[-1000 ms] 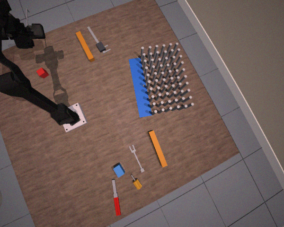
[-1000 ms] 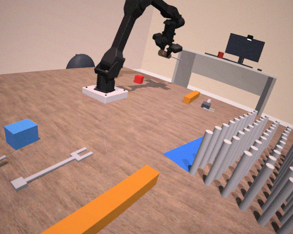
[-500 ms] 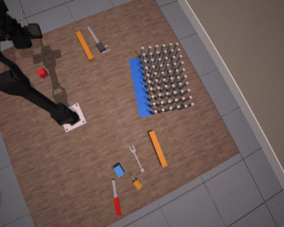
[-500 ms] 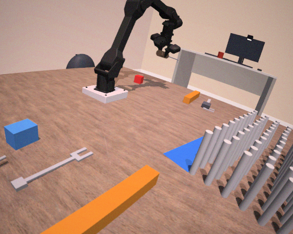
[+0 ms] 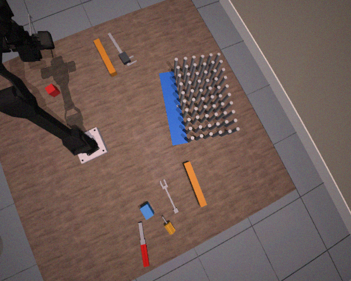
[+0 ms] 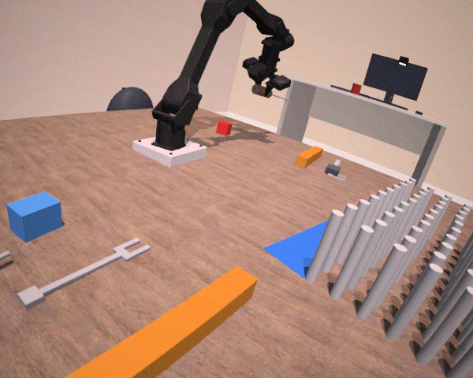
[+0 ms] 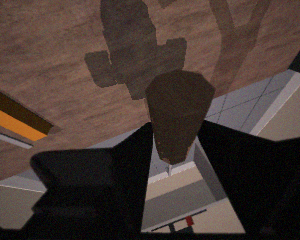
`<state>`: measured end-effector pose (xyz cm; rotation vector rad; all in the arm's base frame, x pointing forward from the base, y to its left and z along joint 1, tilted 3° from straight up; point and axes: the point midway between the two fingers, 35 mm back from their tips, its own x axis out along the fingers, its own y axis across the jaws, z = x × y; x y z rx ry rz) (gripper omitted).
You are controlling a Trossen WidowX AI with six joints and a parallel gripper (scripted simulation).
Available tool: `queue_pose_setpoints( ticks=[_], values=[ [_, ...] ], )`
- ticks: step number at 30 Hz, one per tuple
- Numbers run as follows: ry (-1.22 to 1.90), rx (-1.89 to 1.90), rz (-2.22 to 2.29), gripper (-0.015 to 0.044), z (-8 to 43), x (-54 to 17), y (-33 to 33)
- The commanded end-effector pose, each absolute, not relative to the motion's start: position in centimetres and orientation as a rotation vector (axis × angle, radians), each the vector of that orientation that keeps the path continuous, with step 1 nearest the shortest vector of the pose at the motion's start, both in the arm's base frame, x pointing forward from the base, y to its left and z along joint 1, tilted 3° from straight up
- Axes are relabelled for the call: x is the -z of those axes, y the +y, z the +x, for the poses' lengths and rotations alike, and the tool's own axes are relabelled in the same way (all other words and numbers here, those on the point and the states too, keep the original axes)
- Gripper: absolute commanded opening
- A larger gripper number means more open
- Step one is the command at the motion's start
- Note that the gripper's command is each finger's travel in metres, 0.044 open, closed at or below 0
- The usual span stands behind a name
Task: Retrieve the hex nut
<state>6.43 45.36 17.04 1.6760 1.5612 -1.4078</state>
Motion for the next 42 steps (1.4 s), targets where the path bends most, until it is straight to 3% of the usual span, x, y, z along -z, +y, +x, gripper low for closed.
queue_pose_setpoints(
  ticks=[1,42],
  values=[
    [1.571,1.401,1.674,0.0000,6.4,-16.8,45.5],
    [1.572,1.401,1.674,0.0000,6.4,-13.4,46.1]
  ],
)
